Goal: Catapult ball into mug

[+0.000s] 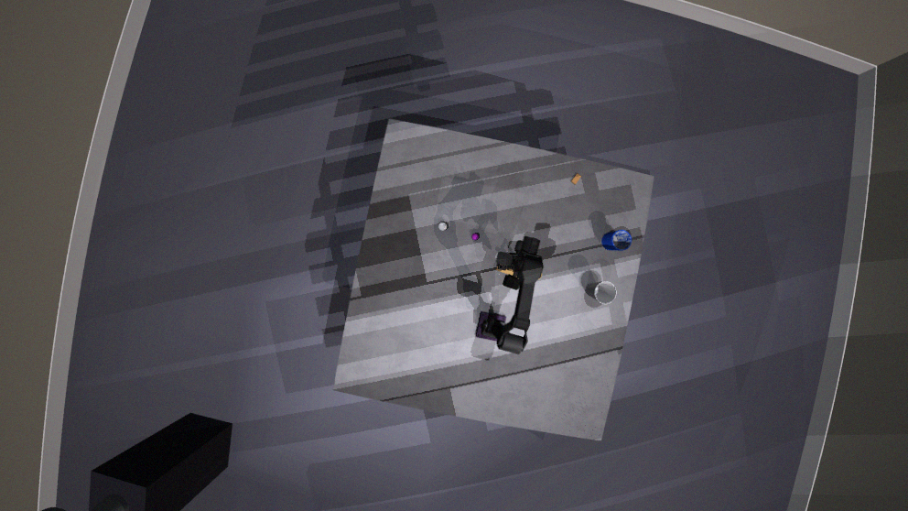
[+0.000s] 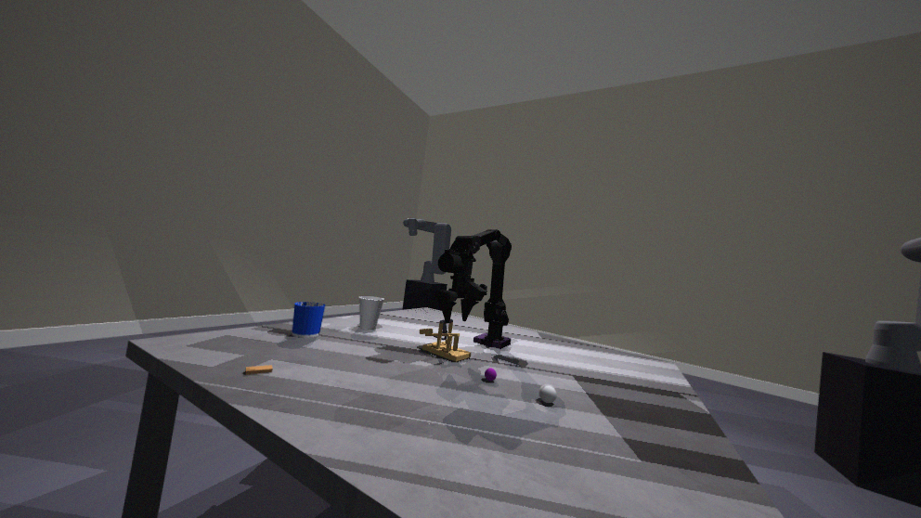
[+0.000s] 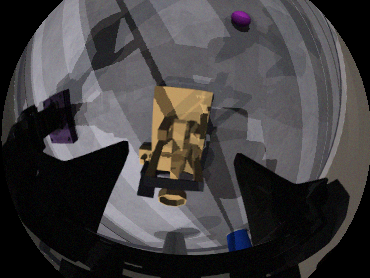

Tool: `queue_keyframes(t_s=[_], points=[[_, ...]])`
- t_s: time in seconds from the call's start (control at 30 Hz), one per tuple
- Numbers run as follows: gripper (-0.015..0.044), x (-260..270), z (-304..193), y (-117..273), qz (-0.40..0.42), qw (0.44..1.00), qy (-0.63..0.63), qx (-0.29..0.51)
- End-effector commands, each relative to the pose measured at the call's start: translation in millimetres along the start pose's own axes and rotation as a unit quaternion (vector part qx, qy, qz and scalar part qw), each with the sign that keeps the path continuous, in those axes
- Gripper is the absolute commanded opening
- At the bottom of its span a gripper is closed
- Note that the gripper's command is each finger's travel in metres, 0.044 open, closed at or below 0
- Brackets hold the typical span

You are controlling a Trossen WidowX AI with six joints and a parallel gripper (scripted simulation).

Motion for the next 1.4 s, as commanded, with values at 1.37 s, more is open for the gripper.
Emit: queue_keyframes(t_s=[1.37], points=[[0.0414, 3.3, 3.5, -76.6, 0.006, 1.000, 0.000, -0.001]])
Point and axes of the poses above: the point midway between the two fingers, 35 mm back from their tips, its own y axis back along the fingers, its own x axis across the jaws, z = x × y, the point moved 7 cm from there along y, back along the fingers, and after that the axes turned 13 degrees about y, right-handed, at the moved point
